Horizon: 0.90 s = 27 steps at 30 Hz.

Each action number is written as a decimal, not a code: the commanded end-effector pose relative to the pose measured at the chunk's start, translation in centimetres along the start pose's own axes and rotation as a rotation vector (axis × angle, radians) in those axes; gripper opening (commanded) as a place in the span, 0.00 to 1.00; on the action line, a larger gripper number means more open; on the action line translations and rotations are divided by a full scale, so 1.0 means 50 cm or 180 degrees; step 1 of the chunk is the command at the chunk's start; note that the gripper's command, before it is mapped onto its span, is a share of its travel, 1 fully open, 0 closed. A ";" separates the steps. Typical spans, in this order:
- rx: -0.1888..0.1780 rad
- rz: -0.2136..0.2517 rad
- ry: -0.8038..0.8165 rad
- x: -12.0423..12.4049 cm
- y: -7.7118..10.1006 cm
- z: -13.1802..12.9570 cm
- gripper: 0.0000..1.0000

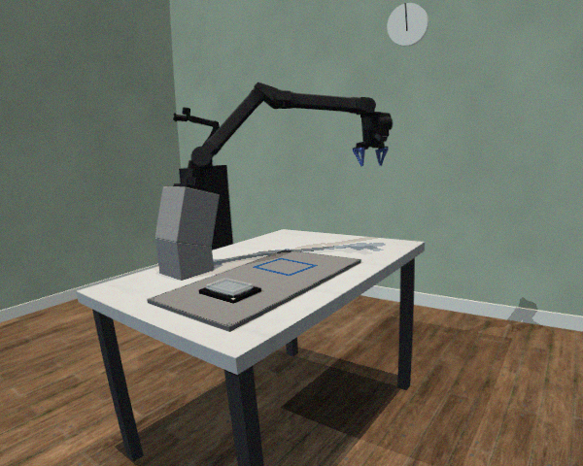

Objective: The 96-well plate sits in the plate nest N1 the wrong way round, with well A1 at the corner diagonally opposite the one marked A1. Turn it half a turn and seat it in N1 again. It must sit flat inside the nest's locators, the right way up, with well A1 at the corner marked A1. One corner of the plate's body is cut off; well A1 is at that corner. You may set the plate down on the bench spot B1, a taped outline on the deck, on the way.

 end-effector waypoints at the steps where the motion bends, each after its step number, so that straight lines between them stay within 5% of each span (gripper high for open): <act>1: -0.0042 -0.0026 -0.0001 -0.002 0.018 0.001 1.00; 17: -0.0042 -0.0026 -0.0001 -0.002 0.018 0.001 1.00; 18: -0.0168 -0.0154 0.0074 -0.025 0.067 -0.014 1.00; 27: -0.0103 -0.0103 0.0068 -0.094 -0.001 -0.059 1.00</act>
Point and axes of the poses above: the point where the finger pads meet when closed, its own y axis back along the fingers, its own z axis across the jaws, x = y × z, the point moved 9 cm from there along y, back along the fingers, and after that the axes turned 15 degrees about y, right-handed, at the moved point
